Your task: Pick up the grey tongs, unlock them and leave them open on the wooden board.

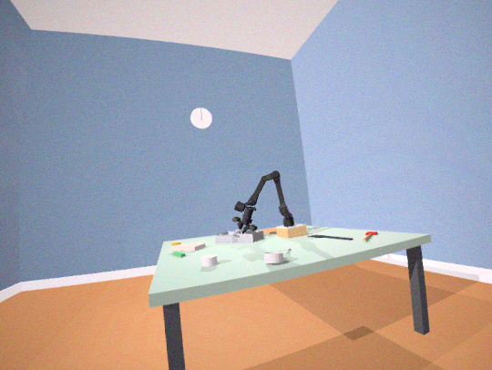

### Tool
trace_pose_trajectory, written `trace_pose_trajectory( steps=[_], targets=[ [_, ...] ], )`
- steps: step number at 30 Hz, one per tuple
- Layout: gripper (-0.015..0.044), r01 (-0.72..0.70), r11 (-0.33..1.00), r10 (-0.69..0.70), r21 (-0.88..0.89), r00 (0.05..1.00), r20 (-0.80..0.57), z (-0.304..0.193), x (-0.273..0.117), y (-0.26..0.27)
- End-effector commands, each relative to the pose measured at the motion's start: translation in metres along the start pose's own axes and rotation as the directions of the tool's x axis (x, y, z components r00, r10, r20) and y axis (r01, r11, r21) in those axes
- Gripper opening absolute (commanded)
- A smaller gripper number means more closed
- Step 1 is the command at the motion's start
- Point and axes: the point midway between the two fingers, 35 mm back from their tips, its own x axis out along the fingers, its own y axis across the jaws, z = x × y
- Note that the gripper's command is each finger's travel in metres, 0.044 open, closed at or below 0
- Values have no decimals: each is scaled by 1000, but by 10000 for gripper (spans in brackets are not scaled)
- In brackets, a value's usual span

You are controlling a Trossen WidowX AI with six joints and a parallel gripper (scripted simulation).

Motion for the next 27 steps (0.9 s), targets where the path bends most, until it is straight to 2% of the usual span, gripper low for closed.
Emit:
trace_pose_trajectory(
  steps=[1,4,14,27],
  targets=[
    [-150,-50,999,50,5,999,-18,-3,-36,31],
    [-150,-49,999,49,4,999,-18,-2,-56,38],
    [-150,-41,999,41,3,999,-18,-2,-55,38],
    [-150,150,989,-150,-11,989,-15,-4,-52,35]
  ],
)
